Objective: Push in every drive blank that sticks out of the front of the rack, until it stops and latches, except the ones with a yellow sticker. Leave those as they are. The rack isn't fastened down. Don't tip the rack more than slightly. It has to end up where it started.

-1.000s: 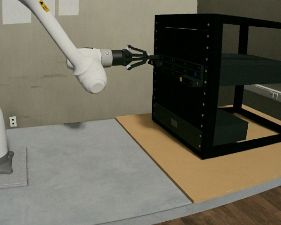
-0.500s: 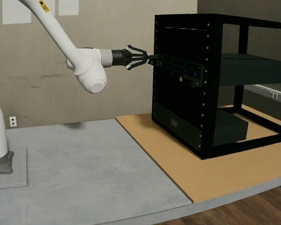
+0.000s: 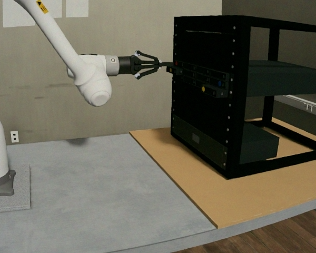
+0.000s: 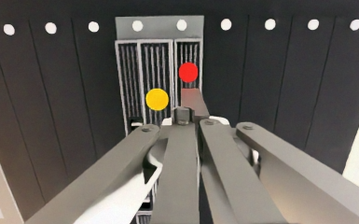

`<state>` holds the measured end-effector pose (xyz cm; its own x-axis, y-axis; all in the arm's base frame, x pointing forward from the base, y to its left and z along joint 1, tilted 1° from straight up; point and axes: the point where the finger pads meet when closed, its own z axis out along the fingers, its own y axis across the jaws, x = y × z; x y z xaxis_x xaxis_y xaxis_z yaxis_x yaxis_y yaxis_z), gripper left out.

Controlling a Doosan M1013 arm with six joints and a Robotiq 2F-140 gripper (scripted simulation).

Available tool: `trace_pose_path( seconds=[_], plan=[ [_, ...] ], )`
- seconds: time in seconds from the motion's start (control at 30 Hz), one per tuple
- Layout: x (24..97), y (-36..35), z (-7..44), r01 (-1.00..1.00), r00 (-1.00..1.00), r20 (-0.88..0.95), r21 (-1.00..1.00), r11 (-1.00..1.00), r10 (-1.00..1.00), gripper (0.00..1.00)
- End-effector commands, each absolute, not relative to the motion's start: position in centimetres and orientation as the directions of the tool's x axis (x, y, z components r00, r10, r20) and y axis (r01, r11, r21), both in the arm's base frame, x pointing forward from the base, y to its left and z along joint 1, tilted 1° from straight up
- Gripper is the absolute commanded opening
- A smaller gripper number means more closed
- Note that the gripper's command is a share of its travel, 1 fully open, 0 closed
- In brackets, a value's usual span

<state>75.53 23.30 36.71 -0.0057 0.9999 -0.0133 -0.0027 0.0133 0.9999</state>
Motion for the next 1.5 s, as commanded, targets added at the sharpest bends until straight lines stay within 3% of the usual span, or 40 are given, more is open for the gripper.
trace_pose_path(
  seconds=[0.0,0.4,0.43,1.47],
  plan=[
    [74.2,23.3,36.8,-0.004,-0.006,-0.013,1.000,0.013,1.000,0.10],
    [70.5,23.3,36.8,-0.004,-0.006,-0.013,1.000,0.013,1.000,0.10],
    [70.5,23.3,36.8,-0.004,-0.006,-0.013,1.000,0.013,1.000,1.00],
    [70.5,23.3,36.8,-0.004,-0.006,-0.013,1.000,0.013,1.000,1.00]
  ],
)
